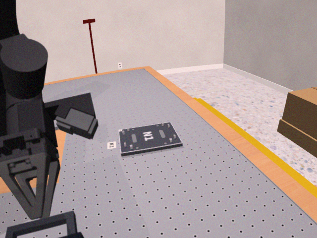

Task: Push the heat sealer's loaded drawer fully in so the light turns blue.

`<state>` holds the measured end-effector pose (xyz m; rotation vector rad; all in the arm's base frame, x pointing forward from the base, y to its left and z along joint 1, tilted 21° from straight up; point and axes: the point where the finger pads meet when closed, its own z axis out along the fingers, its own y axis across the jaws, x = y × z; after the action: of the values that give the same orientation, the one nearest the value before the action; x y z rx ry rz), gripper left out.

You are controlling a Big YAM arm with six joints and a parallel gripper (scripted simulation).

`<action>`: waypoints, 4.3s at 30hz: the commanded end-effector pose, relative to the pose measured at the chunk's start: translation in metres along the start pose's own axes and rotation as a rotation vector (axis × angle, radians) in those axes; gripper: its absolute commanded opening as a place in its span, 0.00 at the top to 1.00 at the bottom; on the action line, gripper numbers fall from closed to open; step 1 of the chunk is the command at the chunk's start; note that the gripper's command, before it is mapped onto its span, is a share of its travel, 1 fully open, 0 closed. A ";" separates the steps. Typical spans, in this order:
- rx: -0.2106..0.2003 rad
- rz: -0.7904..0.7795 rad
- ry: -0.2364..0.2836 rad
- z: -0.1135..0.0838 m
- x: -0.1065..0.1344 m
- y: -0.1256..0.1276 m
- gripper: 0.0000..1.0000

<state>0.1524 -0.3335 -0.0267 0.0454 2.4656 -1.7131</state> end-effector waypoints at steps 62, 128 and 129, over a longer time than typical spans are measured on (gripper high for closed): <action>-0.024 -0.022 0.022 0.015 0.009 0.008 0.70; -0.006 -0.007 0.007 0.012 0.004 0.001 1.00; -0.006 -0.007 0.007 0.012 0.004 0.001 1.00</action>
<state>0.1537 -0.3480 -0.0340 0.0410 2.4723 -1.7077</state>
